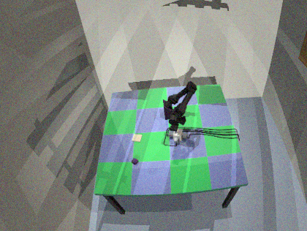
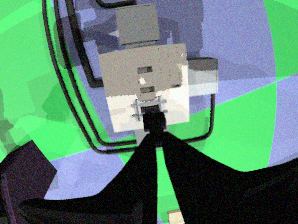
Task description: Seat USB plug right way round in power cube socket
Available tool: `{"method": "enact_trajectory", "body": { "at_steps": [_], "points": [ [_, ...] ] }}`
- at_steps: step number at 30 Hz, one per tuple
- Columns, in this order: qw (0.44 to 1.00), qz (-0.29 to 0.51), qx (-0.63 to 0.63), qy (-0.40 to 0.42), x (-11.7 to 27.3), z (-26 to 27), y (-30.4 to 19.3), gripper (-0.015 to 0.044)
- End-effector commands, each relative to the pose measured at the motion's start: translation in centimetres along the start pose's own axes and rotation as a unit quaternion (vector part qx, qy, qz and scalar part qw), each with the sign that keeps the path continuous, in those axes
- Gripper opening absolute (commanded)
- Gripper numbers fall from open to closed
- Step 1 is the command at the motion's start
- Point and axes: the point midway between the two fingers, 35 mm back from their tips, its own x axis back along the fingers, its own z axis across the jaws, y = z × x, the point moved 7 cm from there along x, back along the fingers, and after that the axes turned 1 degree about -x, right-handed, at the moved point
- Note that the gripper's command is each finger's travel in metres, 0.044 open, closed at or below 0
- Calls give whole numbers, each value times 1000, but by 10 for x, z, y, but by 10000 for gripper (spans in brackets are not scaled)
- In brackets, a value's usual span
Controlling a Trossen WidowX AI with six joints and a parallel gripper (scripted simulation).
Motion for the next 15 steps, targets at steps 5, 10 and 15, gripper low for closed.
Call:
{"method": "enact_trajectory", "body": {
  "at_steps": [5,10,15],
  "points": [
    [1000,4,3,2,-2,0,0,0],
    [1000,5,4,2,-3,0,0,0],
    [1000,6,5,2,-3,0,0,0]
  ]
}}
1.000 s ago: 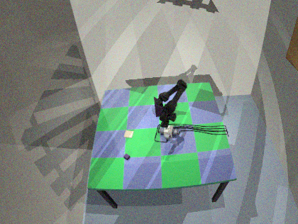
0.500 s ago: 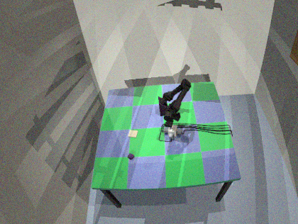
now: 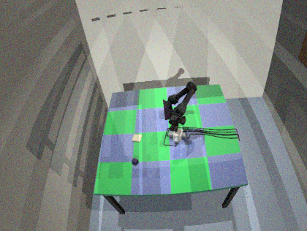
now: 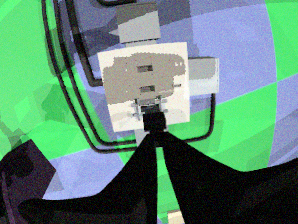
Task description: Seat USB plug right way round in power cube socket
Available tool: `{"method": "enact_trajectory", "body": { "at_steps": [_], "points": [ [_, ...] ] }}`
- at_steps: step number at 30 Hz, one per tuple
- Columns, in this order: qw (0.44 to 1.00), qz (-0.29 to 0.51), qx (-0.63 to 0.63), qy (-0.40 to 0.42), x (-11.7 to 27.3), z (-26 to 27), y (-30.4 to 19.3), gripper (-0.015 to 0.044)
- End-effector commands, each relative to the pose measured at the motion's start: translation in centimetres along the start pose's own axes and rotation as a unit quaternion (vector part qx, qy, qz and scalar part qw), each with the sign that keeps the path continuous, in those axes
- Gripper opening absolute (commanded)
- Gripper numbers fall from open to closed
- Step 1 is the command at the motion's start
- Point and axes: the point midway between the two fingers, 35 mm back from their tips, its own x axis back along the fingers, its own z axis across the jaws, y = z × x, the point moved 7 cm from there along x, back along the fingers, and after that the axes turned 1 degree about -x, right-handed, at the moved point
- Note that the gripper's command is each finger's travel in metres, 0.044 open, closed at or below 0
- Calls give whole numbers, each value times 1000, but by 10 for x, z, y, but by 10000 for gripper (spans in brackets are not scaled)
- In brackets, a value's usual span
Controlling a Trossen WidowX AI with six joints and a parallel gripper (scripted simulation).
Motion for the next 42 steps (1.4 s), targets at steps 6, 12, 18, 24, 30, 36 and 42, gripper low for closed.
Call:
{"method": "enact_trajectory", "body": {
  "at_steps": [6,12,18,24,30,36,42],
  "points": [
    [1000,4,4,2,-2,0,0,0],
    [1000,5,5,2,-3,0,0,0],
    [1000,6,6,2,-4,0,0,0],
    [1000,8,7,2,-5,0,-1,0],
    [1000,8,8,2,-5,0,-1,0],
    [1000,8,8,2,-6,0,-1,0],
    [1000,8,8,2,-7,0,-1,0]
  ]
}}
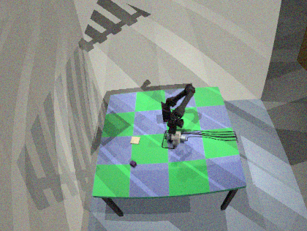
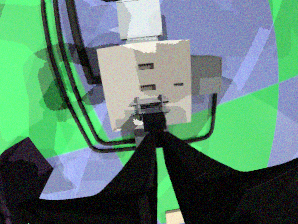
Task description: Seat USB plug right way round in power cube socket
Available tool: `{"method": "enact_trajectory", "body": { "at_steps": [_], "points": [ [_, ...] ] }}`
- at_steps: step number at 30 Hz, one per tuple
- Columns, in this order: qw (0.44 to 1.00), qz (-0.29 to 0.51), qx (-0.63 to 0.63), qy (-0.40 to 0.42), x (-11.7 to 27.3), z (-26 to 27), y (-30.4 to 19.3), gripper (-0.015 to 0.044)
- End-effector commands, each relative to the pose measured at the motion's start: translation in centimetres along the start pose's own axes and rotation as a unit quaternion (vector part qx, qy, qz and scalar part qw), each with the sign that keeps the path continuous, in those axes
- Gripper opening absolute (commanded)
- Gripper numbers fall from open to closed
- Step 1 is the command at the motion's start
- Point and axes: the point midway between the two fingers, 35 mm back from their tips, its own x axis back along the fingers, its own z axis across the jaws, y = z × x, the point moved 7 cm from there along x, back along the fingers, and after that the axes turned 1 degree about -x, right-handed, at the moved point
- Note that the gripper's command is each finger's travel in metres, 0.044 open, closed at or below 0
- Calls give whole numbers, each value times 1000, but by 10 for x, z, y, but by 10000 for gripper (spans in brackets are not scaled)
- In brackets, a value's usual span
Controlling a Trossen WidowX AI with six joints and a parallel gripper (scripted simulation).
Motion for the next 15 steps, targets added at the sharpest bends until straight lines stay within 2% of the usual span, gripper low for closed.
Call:
{"method": "enact_trajectory", "body": {
  "at_steps": [1,15],
  "points": [
    [1000,2,0,2,-2,0,0,0],
    [1000,2,0,2,-3,0,0,0]
  ]
}}
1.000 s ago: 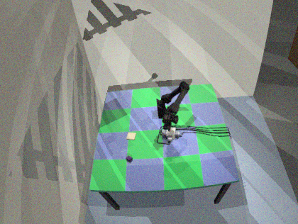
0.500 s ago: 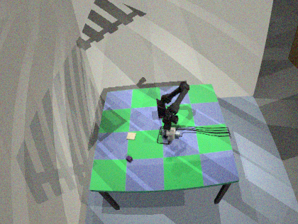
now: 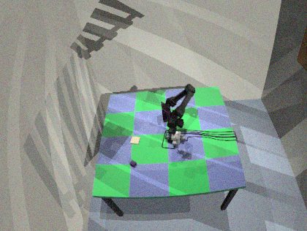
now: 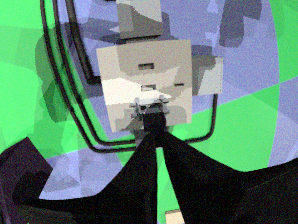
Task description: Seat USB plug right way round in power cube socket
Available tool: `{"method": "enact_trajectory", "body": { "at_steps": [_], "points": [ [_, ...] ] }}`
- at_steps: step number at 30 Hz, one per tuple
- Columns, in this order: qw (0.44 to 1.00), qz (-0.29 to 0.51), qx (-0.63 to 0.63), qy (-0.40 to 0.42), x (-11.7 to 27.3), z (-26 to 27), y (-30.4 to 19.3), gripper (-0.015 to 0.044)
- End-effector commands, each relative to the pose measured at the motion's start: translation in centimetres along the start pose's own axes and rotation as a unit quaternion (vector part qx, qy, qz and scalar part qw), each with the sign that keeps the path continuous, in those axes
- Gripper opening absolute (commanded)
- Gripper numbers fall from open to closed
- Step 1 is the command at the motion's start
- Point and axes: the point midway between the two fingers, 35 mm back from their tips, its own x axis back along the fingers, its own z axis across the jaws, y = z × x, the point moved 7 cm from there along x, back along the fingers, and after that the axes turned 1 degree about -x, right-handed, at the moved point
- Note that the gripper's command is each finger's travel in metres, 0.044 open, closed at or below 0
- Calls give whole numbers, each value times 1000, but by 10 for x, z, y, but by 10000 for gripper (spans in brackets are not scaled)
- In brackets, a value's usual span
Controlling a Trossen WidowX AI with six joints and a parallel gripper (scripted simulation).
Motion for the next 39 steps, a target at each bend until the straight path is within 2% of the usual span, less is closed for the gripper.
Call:
{"method": "enact_trajectory", "body": {
  "at_steps": [1,39],
  "points": [
    [1000,2,-1,2,-2,0,0,0],
    [1000,2,-1,2,-6,0,0,0]
  ]
}}
